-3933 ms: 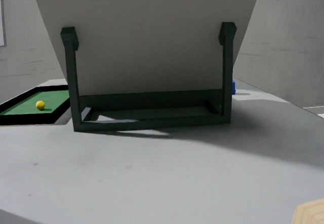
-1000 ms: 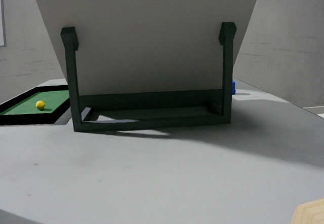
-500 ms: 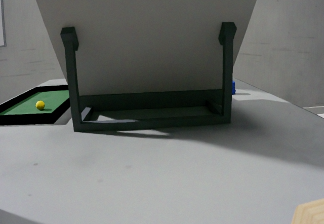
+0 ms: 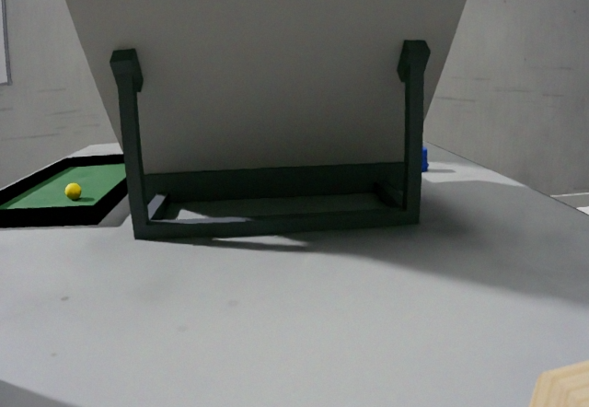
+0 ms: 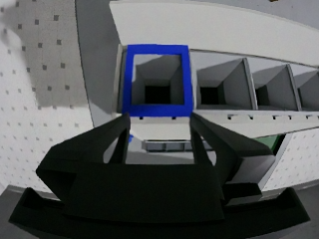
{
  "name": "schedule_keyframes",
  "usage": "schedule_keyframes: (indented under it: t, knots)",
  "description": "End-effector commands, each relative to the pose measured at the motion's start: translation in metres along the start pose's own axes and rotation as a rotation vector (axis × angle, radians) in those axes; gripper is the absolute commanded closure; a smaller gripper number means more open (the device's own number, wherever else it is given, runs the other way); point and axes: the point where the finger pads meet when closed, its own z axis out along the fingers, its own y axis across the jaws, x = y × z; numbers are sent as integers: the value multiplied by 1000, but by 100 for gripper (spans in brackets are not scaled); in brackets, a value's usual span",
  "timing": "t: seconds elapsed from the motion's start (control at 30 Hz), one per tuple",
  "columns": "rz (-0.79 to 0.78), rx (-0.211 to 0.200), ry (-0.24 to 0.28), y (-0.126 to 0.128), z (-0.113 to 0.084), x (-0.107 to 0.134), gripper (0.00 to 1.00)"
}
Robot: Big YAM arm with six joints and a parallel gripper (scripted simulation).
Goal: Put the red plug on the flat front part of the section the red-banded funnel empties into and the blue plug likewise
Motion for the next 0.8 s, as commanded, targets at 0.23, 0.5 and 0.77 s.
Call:
schedule_keyframes:
  t: [0.23, 0.5, 0.77]
  knots:
    - [31, -36, -62, 4, -41, 48, 44]
    - [31, -36, -60, 5, -46, 105, 44]
    - [28, -35, -57, 5, -49, 132, 44]
